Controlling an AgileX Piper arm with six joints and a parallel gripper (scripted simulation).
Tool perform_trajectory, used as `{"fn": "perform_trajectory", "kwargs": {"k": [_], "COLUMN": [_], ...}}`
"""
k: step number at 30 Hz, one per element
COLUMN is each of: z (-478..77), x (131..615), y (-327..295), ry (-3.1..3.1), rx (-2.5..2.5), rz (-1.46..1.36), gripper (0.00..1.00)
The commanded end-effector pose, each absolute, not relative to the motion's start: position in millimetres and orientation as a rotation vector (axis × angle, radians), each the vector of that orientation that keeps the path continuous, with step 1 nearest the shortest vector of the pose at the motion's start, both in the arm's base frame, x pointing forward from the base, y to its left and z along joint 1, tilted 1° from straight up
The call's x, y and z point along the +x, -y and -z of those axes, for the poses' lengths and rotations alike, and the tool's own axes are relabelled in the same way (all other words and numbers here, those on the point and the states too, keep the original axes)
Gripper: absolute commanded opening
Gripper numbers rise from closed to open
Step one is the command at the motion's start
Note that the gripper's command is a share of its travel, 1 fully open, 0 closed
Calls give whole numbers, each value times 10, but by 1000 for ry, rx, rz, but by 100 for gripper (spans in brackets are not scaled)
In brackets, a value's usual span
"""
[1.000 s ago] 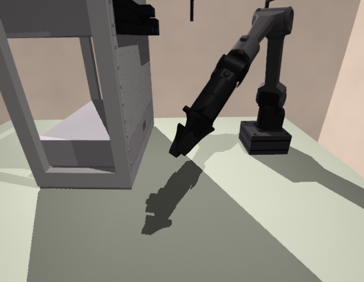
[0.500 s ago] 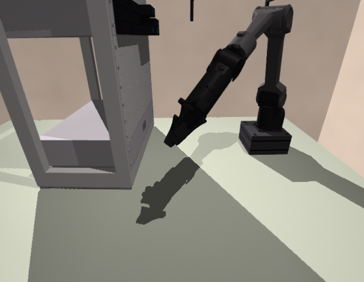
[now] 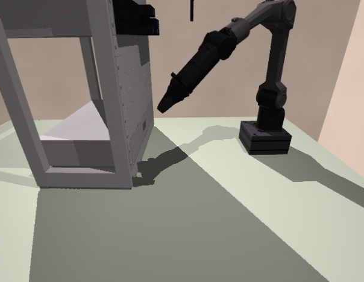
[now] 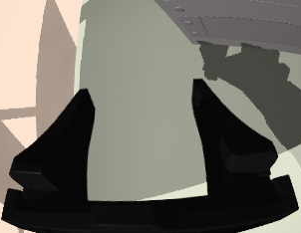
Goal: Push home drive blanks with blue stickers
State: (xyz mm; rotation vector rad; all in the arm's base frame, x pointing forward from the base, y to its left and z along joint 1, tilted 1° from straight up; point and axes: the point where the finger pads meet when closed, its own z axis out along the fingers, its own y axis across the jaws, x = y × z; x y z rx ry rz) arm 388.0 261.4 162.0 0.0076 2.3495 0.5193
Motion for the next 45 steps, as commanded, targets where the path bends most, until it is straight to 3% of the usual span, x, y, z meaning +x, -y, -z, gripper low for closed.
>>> {"fn": "perform_trajectory", "kwargs": {"k": [1, 10, 20, 34, 45], "z": [-1664, -1799, -1860, -1817, -1800], "x": [3884, 3790, 3361, 2902, 2802], "y": [-2428, -1553, -586, -79, -1], "ry": [-2352, -2363, -2400, -2436, -2443], "rx": [10, 25, 24, 6, 0], "rz": [-488, -319, -128, -19, 0], "gripper": [100, 100, 100, 100, 100]}}
